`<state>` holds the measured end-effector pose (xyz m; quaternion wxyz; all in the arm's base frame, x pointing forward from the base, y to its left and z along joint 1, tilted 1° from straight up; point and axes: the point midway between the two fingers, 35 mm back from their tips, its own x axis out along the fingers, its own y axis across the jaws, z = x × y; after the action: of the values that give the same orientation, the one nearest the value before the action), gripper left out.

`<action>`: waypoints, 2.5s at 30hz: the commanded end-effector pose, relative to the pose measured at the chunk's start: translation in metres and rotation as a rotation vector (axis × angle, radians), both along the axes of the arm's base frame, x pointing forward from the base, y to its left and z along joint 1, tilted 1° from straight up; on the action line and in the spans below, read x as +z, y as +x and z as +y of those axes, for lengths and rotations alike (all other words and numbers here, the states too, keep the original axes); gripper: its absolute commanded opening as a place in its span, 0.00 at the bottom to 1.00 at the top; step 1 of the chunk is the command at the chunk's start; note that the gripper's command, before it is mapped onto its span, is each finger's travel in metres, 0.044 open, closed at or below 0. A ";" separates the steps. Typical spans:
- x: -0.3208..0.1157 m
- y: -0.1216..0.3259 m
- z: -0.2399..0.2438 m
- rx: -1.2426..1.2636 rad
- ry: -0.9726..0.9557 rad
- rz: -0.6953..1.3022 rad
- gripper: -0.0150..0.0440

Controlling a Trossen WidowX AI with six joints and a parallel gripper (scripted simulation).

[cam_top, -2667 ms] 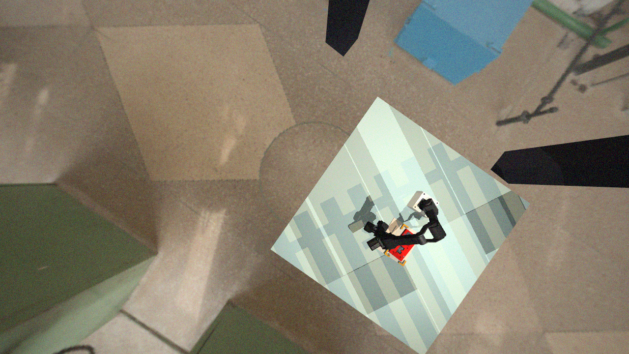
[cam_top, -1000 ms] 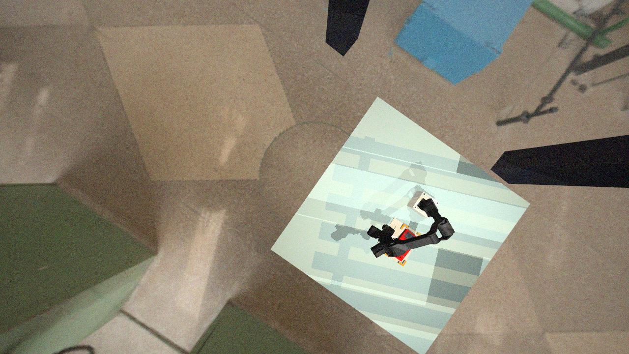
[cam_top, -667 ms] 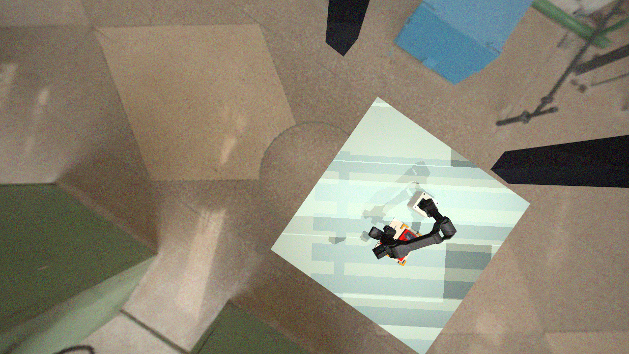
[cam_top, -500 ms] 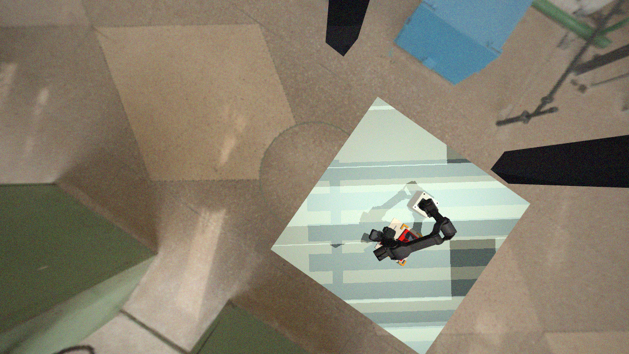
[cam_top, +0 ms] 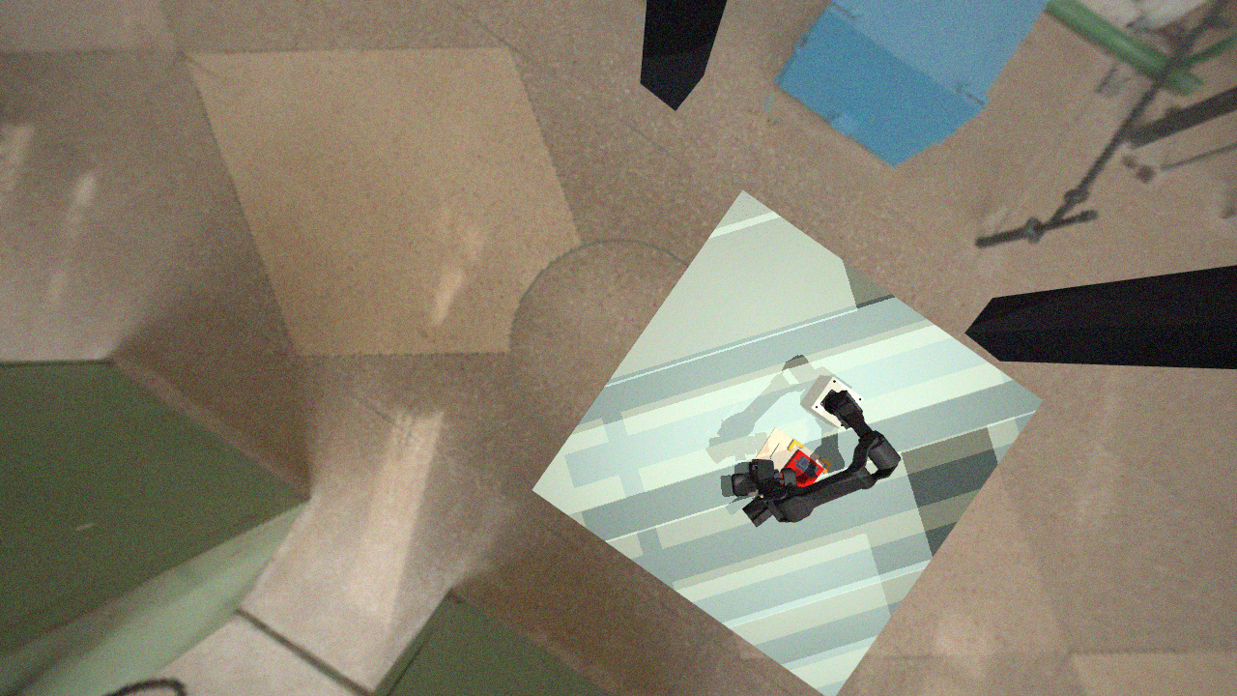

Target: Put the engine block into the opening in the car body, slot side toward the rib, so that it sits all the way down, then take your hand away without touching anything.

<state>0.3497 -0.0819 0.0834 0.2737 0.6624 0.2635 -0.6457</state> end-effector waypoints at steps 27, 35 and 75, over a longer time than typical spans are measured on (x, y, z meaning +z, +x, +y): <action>-0.030 0.005 0.086 1.068 -0.016 0.002 0.25; -0.037 0.003 0.108 1.346 -0.021 0.000 0.25; -0.062 -0.017 0.184 2.398 -0.047 -0.012 0.52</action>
<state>0.3335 0.1009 0.0223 0.7151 -0.0019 0.6989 0.0114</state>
